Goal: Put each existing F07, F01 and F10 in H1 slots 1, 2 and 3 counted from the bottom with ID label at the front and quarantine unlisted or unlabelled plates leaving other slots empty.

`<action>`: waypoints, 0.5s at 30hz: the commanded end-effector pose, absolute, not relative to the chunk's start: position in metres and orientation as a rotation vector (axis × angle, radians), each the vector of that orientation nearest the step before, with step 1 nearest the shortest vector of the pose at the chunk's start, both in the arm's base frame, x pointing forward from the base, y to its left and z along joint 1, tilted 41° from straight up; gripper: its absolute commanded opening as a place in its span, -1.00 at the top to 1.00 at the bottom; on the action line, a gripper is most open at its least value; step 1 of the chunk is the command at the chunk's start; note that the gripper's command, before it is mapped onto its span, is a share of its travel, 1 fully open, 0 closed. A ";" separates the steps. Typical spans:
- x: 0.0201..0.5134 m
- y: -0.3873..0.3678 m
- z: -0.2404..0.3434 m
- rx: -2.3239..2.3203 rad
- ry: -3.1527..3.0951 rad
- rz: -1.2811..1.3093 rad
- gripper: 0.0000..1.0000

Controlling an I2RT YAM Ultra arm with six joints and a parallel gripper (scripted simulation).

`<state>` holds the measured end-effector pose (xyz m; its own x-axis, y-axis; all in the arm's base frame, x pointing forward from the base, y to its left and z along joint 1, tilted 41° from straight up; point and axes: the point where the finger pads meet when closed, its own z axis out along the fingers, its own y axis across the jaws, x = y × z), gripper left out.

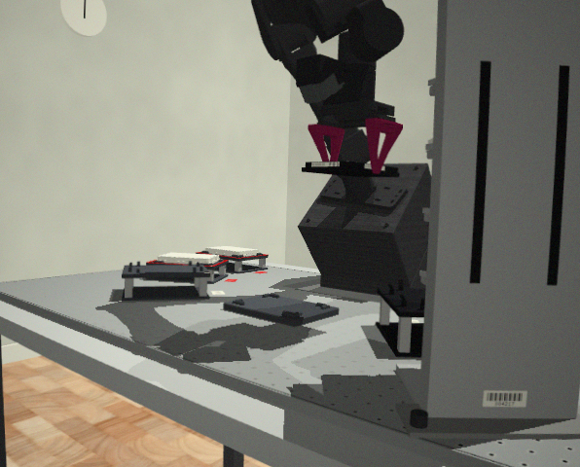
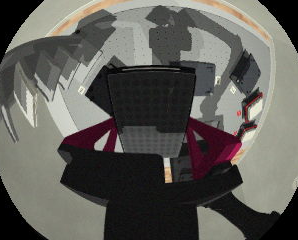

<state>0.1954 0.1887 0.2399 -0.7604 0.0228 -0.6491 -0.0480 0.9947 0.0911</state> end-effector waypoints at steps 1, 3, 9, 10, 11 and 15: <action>0.195 0.185 0.245 0.034 2.428 0.176 -0.72; 0.196 0.181 0.245 0.054 2.428 0.184 -0.72; 0.199 0.170 0.246 0.176 2.427 0.228 -0.72; 0.199 0.170 0.246 0.196 2.426 0.236 -0.72; 0.199 0.170 0.246 0.216 2.425 0.243 -0.72; 0.199 0.170 0.246 0.298 2.420 0.273 -0.72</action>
<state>0.1992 0.1697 0.2430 -0.7571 0.2183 -0.6158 0.0966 0.9696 0.2250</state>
